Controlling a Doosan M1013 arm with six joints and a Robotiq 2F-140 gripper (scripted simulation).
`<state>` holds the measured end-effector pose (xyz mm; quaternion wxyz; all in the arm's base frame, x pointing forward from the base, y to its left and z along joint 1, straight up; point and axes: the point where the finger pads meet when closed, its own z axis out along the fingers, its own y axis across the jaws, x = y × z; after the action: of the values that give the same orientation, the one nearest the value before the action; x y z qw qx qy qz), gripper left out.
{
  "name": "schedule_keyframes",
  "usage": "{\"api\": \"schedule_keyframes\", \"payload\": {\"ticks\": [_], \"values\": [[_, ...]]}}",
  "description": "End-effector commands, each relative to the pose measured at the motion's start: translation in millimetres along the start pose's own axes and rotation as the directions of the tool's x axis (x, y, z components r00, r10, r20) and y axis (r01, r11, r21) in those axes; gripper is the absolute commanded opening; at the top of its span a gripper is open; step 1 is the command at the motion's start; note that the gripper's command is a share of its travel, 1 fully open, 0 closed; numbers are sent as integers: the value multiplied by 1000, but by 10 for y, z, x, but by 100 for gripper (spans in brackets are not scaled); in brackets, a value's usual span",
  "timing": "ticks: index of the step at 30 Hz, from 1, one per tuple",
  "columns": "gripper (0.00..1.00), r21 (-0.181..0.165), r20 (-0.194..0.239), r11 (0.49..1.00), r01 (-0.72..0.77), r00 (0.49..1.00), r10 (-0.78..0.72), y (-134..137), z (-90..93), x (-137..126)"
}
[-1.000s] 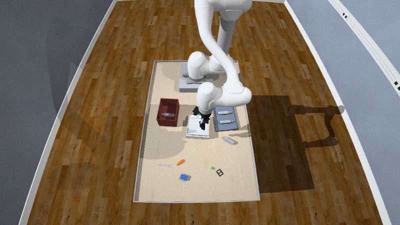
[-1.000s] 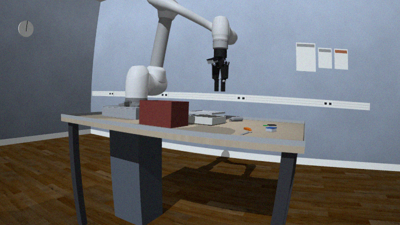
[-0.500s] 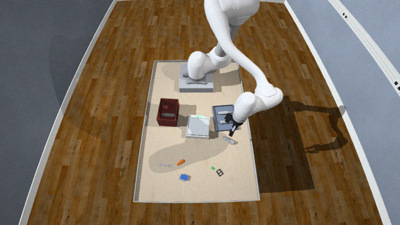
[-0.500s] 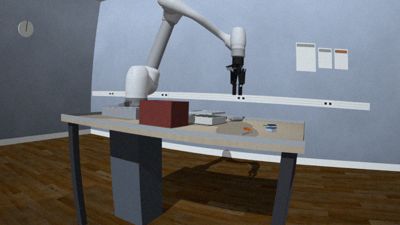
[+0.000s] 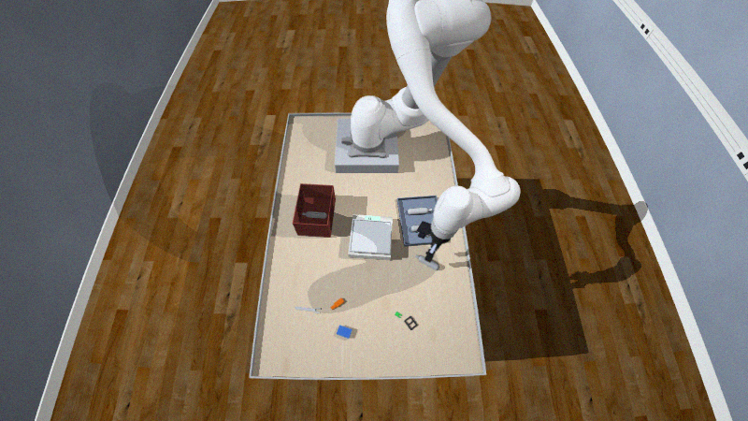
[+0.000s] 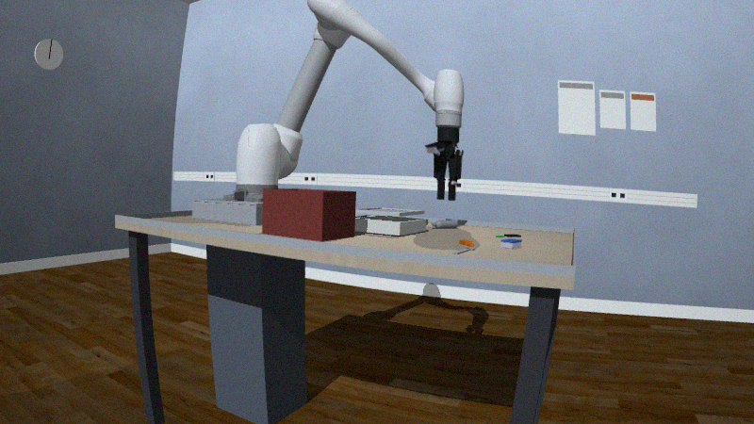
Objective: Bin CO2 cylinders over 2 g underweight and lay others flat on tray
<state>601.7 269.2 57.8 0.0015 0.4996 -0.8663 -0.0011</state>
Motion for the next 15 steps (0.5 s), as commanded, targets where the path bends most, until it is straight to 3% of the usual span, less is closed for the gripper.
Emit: {"api": "schedule_keyframes", "payload": {"ticks": [1,3,9,15], "values": [[39,1,1,1000,0,1000,0,-5,180,-8],[39,1,1,1000,0,1000,0,-5,180,-8],[39,1,1,1000,0,1000,0,-6,556,-9],[39,1,1,1000,0,1000,0,-7,807,-9]]}}
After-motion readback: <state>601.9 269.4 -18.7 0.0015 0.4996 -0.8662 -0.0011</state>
